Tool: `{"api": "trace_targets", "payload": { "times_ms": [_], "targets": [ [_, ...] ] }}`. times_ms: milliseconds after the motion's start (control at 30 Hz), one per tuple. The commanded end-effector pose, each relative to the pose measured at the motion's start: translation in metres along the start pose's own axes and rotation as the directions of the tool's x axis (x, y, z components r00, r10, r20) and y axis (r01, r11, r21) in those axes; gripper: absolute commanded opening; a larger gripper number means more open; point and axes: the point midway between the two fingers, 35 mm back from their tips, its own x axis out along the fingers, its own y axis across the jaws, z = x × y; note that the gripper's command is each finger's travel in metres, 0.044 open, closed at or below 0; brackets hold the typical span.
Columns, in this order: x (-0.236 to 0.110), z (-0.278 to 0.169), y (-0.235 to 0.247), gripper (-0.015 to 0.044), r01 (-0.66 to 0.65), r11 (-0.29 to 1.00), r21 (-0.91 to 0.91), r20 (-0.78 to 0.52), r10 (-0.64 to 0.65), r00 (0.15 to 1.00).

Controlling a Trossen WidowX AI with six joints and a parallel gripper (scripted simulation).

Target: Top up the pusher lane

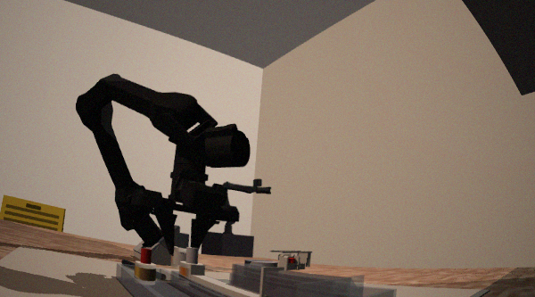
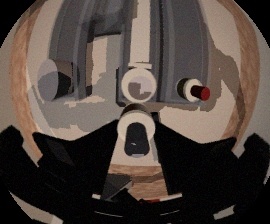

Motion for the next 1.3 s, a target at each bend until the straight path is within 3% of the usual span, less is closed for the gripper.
{"api": "trace_targets", "payload": {
  "times_ms": [0,1267],
  "targets": [
    [0.001,0.003,-0.001,0.0,0.002,1.0,0.0,0.001,-0.002,1.0],
    [0.001,0.02,-0.001,0.0,0.002,1.0,0.001,0.002,-0.002,1.0]
  ]
}}
